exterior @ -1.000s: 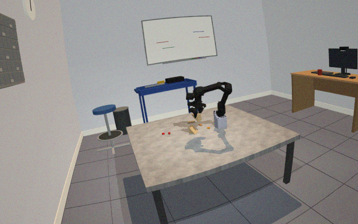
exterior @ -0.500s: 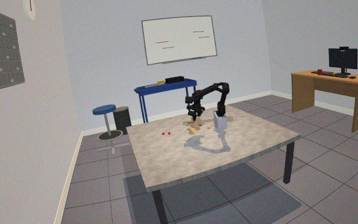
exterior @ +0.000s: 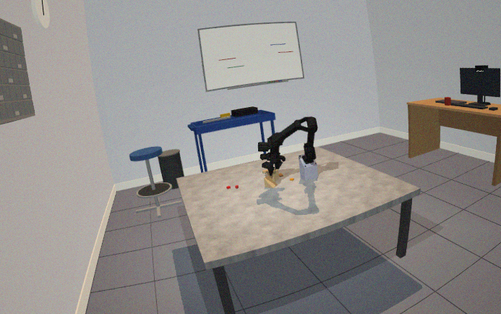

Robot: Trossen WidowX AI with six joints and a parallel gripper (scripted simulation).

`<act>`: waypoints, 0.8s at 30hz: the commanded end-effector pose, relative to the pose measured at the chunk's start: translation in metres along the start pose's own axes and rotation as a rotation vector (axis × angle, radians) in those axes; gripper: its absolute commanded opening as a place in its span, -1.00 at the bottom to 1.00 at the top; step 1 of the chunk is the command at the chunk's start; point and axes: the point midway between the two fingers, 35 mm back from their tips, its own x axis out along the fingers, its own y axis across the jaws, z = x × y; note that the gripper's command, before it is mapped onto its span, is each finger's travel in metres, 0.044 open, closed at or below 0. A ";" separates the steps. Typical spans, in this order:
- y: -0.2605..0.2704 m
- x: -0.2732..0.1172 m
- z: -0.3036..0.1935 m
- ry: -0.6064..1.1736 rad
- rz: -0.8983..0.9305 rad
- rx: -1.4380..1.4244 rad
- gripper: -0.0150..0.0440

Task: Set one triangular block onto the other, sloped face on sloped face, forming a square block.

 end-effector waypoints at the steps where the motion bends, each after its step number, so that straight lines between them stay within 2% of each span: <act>1: -0.001 0.015 0.001 0.008 0.000 0.008 -0.49; 5: 0.000 0.026 0.003 0.008 0.001 0.008 -0.49; 24: 0.001 0.025 0.001 0.009 0.010 0.012 -0.49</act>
